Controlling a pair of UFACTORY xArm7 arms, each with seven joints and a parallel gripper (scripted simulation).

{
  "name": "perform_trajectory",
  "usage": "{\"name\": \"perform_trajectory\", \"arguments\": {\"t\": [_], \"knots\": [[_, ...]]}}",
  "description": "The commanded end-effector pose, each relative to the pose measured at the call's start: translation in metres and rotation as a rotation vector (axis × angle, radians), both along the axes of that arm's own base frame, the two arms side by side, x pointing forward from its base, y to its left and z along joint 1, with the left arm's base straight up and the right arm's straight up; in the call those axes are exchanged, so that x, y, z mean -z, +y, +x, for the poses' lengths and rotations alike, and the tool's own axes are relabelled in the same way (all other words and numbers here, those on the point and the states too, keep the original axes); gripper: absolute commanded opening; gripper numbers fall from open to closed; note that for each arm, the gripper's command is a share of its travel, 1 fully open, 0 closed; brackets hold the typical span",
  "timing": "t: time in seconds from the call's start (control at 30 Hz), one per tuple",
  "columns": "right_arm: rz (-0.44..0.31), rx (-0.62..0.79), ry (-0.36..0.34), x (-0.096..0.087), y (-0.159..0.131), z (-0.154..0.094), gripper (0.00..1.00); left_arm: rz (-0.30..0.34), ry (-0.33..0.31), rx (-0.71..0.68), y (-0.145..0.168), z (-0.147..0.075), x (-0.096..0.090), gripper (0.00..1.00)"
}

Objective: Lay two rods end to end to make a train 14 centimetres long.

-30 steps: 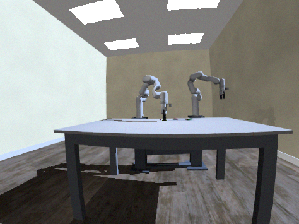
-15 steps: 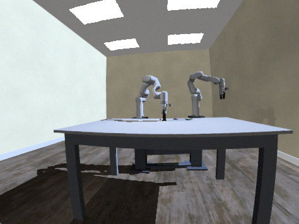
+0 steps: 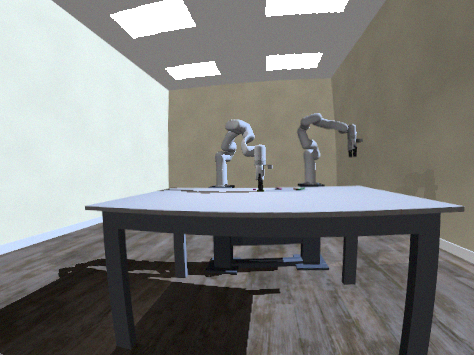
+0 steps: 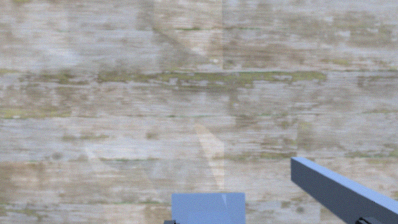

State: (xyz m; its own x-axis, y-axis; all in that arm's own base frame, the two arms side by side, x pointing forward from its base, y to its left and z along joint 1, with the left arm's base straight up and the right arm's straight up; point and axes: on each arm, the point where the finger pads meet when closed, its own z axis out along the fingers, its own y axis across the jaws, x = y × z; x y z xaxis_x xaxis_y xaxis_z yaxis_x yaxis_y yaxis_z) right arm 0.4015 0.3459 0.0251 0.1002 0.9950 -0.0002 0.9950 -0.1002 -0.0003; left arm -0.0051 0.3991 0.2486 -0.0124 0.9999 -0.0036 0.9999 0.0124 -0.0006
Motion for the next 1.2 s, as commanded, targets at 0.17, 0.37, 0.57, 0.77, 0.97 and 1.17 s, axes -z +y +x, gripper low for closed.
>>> {"name": "perform_trajectory", "arguments": {"t": [0.17, 0.37, 0.57, 0.77, 0.97, 1.17], "knots": [[0.004, 0.000, -0.004, -0.002, 0.001, 0.002, 0.14, 0.004, -0.001, 0.000, 0.001, 0.000, -0.001, 1.00], [0.004, 0.000, -0.004, -0.002, 0.001, 0.002, 0.22, 0.004, -0.001, 0.000, 0.001, 0.000, -0.001, 1.00], [0.004, 0.000, -0.004, -0.002, 0.001, 0.002, 0.26, 0.004, -0.001, 0.000, 0.001, 0.000, -0.001, 1.00], [0.004, 0.000, -0.004, -0.002, 0.001, 0.002, 0.26, 0.004, -0.001, 0.000, 0.001, 0.000, -0.001, 1.00], [0.004, 0.000, -0.004, -0.008, 0.001, 0.002, 0.26, 0.004, -0.001, 0.000, 0.001, 0.000, -0.001, 1.00], [0.004, 0.000, -0.004, -0.022, 0.001, 0.002, 0.26, 0.004, -0.001, 0.000, 0.001, 0.000, -0.001, 1.00]]}}
